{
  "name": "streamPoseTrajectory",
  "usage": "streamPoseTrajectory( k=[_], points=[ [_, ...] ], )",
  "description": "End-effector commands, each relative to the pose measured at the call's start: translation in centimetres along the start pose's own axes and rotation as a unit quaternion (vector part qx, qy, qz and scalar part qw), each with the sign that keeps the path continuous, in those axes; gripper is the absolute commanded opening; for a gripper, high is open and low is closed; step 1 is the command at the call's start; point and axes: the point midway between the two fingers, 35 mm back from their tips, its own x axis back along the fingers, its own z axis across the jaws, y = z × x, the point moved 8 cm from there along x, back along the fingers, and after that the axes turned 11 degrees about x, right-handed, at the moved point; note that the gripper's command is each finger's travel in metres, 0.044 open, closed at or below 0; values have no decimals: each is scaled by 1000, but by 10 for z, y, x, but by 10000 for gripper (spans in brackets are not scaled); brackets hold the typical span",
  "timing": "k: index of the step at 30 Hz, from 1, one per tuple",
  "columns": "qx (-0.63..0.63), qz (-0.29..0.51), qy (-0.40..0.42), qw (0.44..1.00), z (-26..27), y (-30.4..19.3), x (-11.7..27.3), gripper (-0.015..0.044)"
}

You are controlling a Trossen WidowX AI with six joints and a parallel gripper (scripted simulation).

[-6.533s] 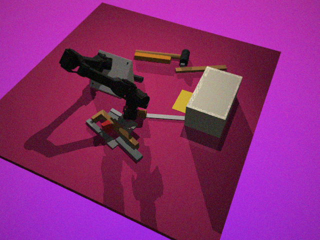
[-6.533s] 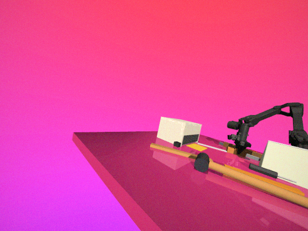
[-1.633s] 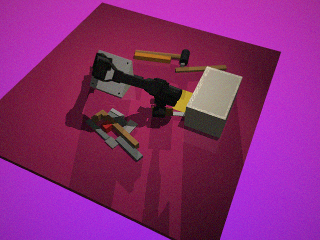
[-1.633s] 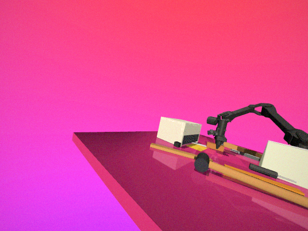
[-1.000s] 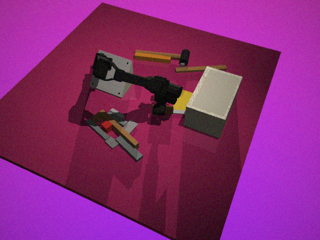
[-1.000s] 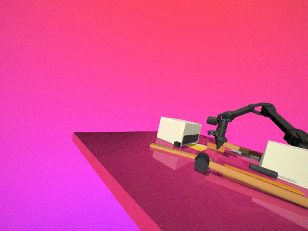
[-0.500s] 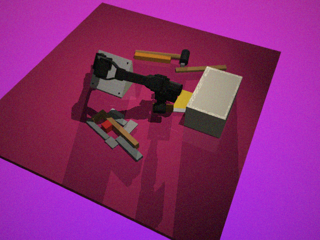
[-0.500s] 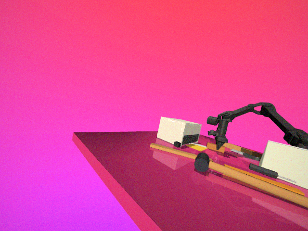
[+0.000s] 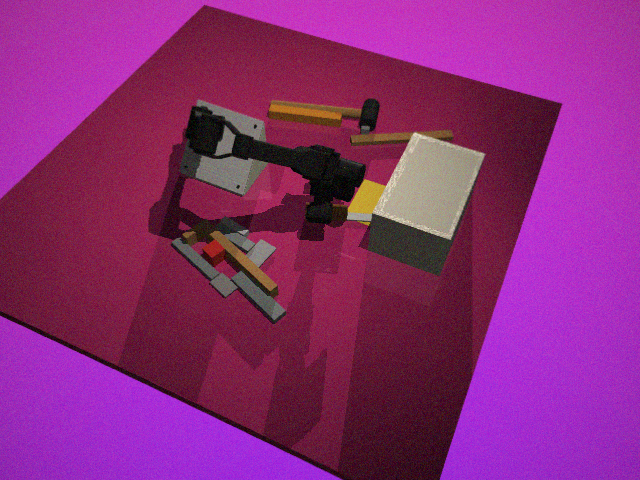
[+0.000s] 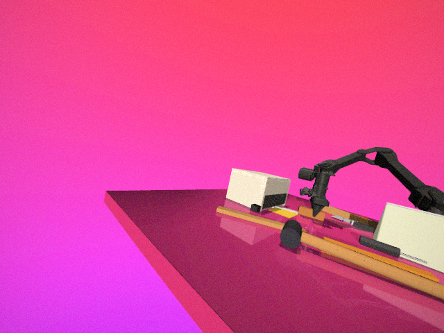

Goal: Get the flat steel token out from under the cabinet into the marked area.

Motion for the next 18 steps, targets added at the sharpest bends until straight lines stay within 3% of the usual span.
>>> streamPoseTrajectory(
  k=[1, 18],
  points=[
    [4, -1, 5, 1000, 8, 2, -1, 0],
    [4, -1, 5, 1000, 21, 4, -1, 0]
  ],
)
